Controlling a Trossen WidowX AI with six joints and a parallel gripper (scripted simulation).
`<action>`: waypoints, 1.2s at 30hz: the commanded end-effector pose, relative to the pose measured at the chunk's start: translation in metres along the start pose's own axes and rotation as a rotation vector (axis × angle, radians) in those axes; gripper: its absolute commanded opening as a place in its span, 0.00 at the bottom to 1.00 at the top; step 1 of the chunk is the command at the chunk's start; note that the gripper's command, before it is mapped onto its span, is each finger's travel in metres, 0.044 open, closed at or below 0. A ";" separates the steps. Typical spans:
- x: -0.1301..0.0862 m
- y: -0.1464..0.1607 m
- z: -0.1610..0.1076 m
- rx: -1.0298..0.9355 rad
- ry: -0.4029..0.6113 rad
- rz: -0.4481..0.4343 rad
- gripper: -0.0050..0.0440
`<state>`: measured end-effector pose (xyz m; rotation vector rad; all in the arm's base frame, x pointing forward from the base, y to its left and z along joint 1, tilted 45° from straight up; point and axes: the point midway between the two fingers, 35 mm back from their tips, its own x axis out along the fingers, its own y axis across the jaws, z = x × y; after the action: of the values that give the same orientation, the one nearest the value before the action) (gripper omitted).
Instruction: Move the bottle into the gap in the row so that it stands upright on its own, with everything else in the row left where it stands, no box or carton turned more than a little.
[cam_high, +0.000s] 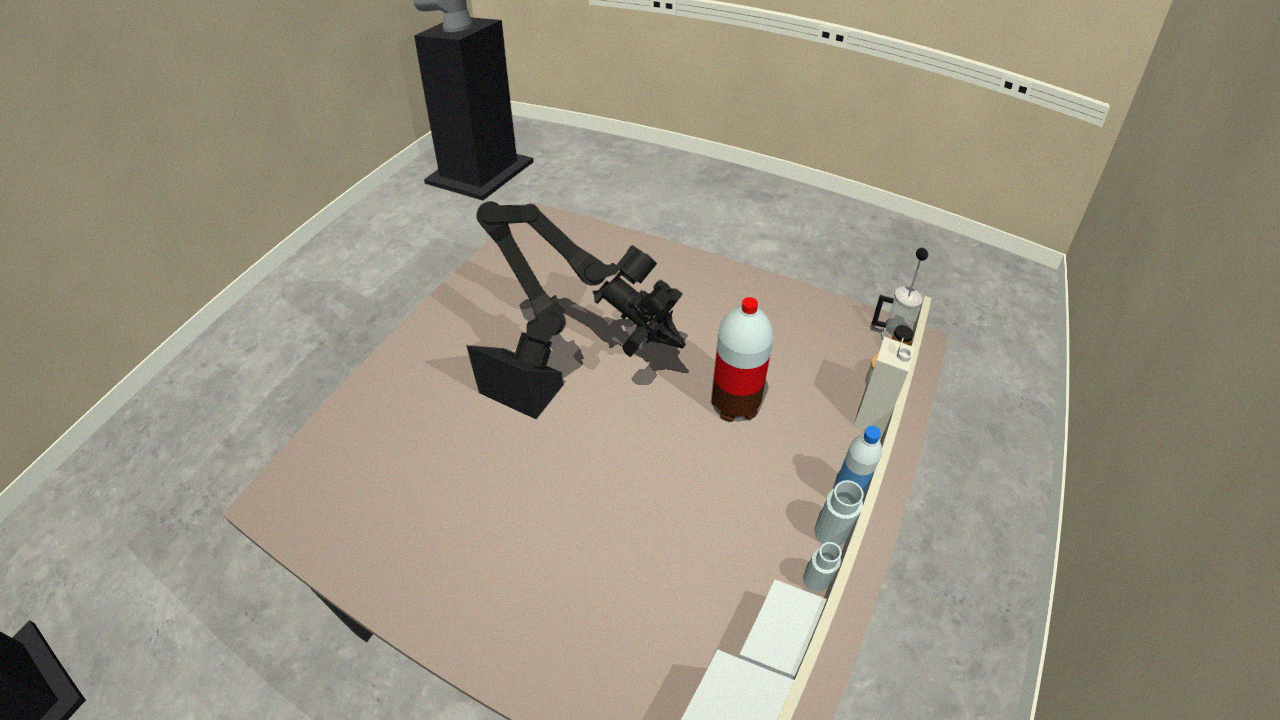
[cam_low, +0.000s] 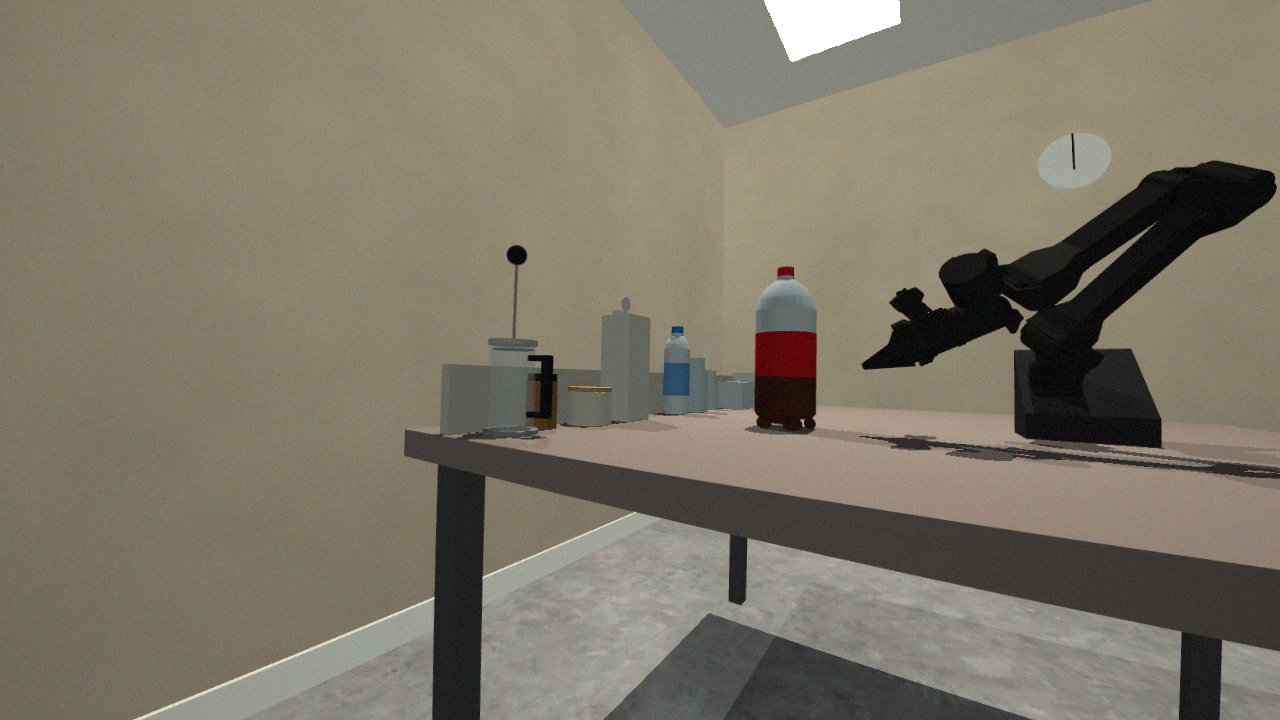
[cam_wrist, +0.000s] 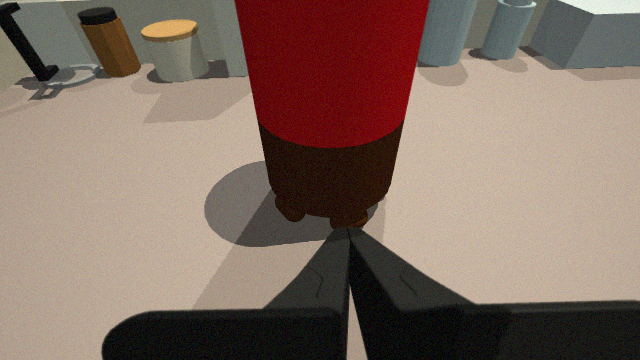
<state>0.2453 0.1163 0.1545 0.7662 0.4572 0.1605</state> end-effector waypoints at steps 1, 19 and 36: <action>0.002 0.000 -0.006 0.007 -0.005 0.000 0.00; 0.018 0.006 -0.015 0.010 -0.011 0.008 0.00; 0.040 0.007 -0.026 0.011 -0.013 0.007 0.00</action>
<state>0.2648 0.1457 0.1281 0.7663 0.4555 0.1581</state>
